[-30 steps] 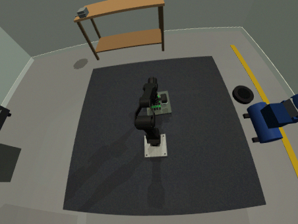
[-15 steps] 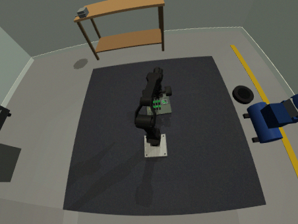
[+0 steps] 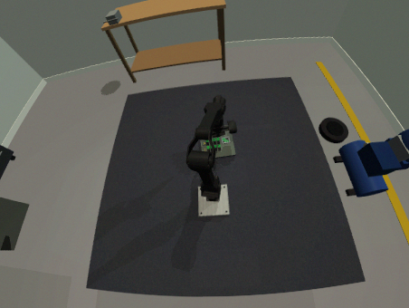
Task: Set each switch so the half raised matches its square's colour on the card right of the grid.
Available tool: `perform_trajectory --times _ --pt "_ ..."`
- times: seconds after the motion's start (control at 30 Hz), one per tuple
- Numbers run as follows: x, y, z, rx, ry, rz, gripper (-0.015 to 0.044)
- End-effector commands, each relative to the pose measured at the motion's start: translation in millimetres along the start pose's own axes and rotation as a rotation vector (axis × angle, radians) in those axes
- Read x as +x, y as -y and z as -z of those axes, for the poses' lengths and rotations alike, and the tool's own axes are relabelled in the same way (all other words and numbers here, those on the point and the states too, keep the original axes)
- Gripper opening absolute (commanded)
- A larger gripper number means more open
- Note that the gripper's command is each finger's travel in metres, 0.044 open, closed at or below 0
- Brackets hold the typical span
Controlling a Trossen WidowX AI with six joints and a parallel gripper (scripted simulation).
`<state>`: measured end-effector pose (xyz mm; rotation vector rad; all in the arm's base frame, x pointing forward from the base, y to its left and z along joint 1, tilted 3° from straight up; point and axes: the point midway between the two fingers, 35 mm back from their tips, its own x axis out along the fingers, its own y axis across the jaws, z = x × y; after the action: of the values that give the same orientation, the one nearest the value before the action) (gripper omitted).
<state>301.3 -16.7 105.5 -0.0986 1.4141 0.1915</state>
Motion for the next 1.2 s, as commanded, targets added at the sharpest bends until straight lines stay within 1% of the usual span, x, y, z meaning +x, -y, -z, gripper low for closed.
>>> perform_trajectory --times 0.0,0.47,1.17 --pt "9.6 -0.1 3.1 0.004 -0.018 -0.002 0.0000" --pt "23.4 0.0 2.8 0.004 -0.018 -0.002 0.0000" --pt "23.7 -0.1 2.8 0.004 -0.018 -0.002 0.0000"
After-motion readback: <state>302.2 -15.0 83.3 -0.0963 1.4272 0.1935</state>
